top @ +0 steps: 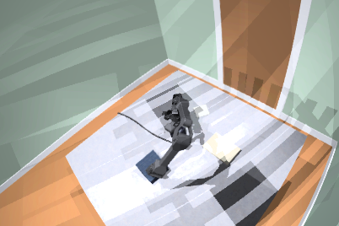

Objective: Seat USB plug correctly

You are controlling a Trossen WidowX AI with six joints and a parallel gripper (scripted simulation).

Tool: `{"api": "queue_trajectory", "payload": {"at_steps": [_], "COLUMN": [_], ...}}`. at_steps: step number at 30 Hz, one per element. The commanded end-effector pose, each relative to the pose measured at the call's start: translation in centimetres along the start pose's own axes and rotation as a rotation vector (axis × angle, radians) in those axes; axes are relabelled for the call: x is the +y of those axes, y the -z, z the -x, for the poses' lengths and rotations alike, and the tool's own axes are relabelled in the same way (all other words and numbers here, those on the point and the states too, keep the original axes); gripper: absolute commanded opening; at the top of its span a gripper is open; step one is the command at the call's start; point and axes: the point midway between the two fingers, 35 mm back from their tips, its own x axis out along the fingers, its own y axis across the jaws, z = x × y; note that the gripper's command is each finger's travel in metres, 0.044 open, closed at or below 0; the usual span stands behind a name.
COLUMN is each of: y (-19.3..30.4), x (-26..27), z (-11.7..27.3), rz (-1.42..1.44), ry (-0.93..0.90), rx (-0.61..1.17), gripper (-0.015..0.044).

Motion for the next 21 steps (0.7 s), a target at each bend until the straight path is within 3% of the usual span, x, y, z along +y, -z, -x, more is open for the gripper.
{"api": "queue_trajectory", "payload": {"at_steps": [1, 21], "y": [0.05, 0.08], "x": [-0.01, -0.01], "z": [-0.08, -0.32], "rz": [0.003, 0.003], "ry": [0.002, 0.002], "rx": [0.003, 0.003], "gripper": [0.0000, 0.0000]}}
